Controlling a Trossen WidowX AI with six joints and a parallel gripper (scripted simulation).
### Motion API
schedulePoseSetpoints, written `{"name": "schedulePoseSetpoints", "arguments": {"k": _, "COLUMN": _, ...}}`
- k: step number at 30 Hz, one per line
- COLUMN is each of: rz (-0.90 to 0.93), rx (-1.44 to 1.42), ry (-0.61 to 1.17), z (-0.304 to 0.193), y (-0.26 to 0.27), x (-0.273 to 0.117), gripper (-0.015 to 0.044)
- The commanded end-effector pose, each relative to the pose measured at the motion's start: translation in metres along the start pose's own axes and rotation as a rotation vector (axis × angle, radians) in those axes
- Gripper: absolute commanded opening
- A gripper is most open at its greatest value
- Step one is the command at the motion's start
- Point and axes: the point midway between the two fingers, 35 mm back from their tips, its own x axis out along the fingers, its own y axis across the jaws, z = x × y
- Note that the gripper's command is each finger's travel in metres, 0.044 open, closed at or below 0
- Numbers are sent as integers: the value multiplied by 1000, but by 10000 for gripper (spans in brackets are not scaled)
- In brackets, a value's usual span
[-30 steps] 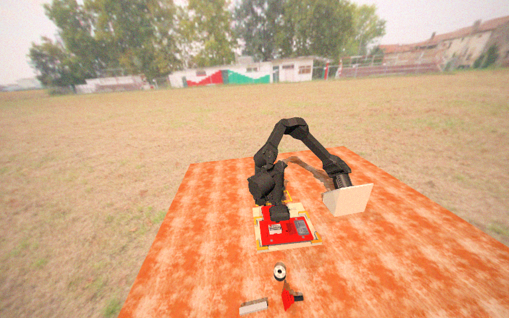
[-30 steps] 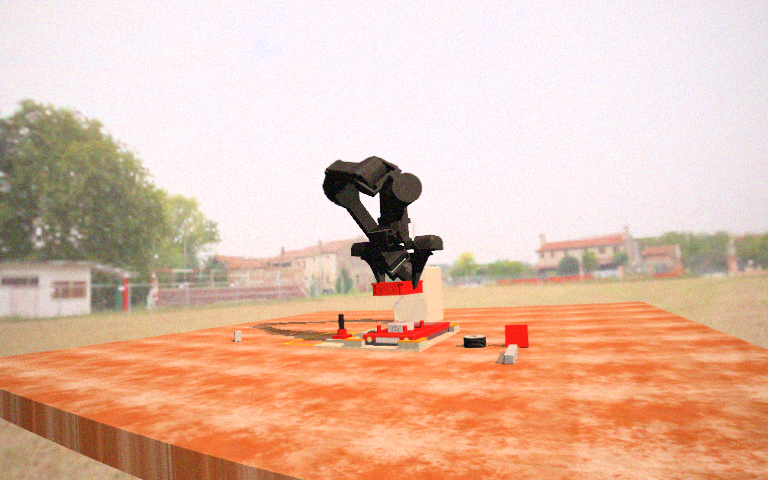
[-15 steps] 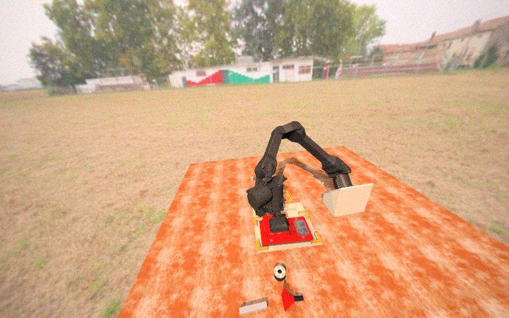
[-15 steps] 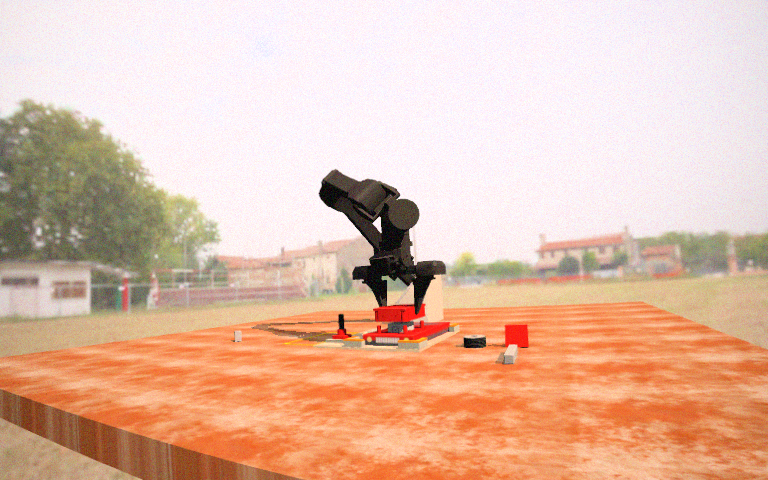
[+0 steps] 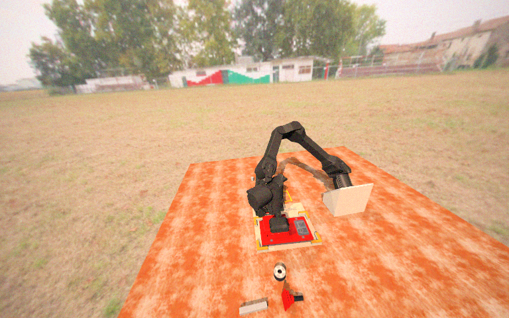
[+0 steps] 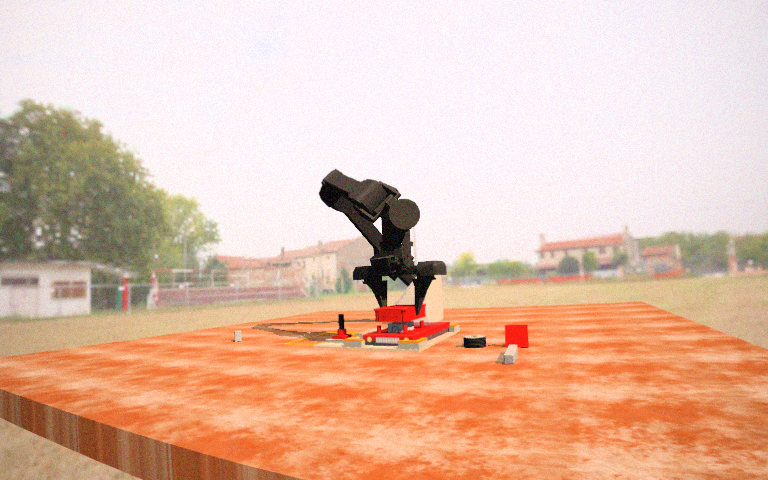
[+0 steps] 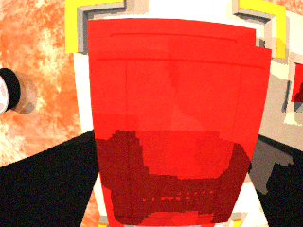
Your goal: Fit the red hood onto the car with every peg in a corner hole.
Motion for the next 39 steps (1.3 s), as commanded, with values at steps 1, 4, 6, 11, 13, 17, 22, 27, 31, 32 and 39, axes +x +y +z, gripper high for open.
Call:
{"name": "schedulePoseSetpoints", "arguments": {"k": 1, "rz": -3, "rx": -3, "ry": -2, "z": 1, "y": -1, "x": 1, "gripper": 0}}
{"name": "schedulePoseSetpoints", "arguments": {"k": 4, "rz": -3, "rx": -3, "ry": -2, "z": 1, "y": -1, "x": 1, "gripper": 0}}
{"name": "schedulePoseSetpoints", "arguments": {"k": 6, "rz": -3, "rx": -3, "ry": -2, "z": 1, "y": -1, "x": 1, "gripper": 0}}
{"name": "schedulePoseSetpoints", "arguments": {"k": 11, "rz": -3, "rx": -3, "ry": -2, "z": 1, "y": 0, "x": 1, "gripper": 0}}
{"name": "schedulePoseSetpoints", "arguments": {"k": 13, "rz": -3, "rx": -3, "ry": -2, "z": 1, "y": 0, "x": 1, "gripper": 0}}
{"name": "schedulePoseSetpoints", "arguments": {"k": 17, "rz": -3, "rx": -3, "ry": -2, "z": 1, "y": 0, "x": 2, "gripper": 0}}
{"name": "schedulePoseSetpoints", "arguments": {"k": 22, "rz": -3, "rx": -3, "ry": -2, "z": 1, "y": 0, "x": 4, "gripper": 0}}
{"name": "schedulePoseSetpoints", "arguments": {"k": 27, "rz": -3, "rx": -3, "ry": -2, "z": 1, "y": 0, "x": 7, "gripper": 0}}
{"name": "schedulePoseSetpoints", "arguments": {"k": 31, "rz": -3, "rx": -3, "ry": -2, "z": 1, "y": 0, "x": 9, "gripper": 0}}
{"name": "schedulePoseSetpoints", "arguments": {"k": 32, "rz": -3, "rx": -3, "ry": -2, "z": 1, "y": 0, "x": 9, "gripper": 0}}
{"name": "schedulePoseSetpoints", "arguments": {"k": 39, "rz": -3, "rx": -3, "ry": -2, "z": 1, "y": 0, "x": 12, "gripper": 0}}
